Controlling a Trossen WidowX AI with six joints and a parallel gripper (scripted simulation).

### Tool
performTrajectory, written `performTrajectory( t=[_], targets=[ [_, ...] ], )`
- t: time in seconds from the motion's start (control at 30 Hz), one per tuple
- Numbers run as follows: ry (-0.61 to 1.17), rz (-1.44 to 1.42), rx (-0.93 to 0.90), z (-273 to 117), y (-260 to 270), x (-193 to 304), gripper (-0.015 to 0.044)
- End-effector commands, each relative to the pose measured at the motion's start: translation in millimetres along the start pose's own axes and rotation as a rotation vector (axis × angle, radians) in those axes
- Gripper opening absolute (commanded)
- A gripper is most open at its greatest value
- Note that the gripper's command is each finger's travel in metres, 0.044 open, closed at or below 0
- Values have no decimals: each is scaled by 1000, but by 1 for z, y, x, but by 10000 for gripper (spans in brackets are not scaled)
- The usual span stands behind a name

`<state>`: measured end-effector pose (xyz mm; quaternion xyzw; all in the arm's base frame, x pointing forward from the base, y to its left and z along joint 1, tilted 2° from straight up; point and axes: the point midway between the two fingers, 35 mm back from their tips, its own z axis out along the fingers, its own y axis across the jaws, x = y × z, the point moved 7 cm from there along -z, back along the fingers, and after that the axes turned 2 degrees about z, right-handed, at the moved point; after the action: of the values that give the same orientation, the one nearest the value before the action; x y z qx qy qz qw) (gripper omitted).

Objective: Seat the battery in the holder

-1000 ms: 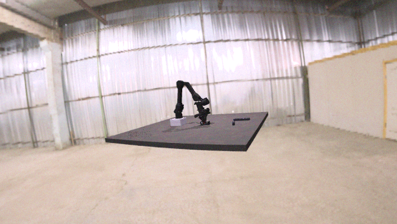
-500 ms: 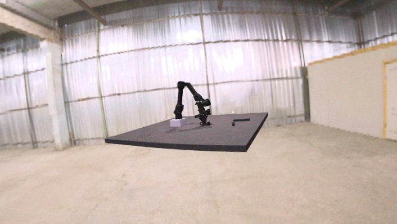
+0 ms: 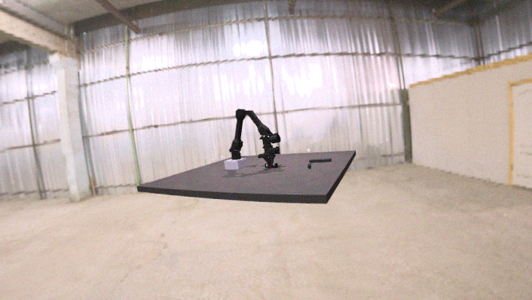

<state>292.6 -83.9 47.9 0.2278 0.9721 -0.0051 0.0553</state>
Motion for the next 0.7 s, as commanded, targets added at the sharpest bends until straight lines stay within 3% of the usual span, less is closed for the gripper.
performTrajectory(
  t=[0.0,0.67],
  targets=[
    [40,-6,0,2,0,2,67],
    [126,-4,6,3,0,-6,67]
  ],
)
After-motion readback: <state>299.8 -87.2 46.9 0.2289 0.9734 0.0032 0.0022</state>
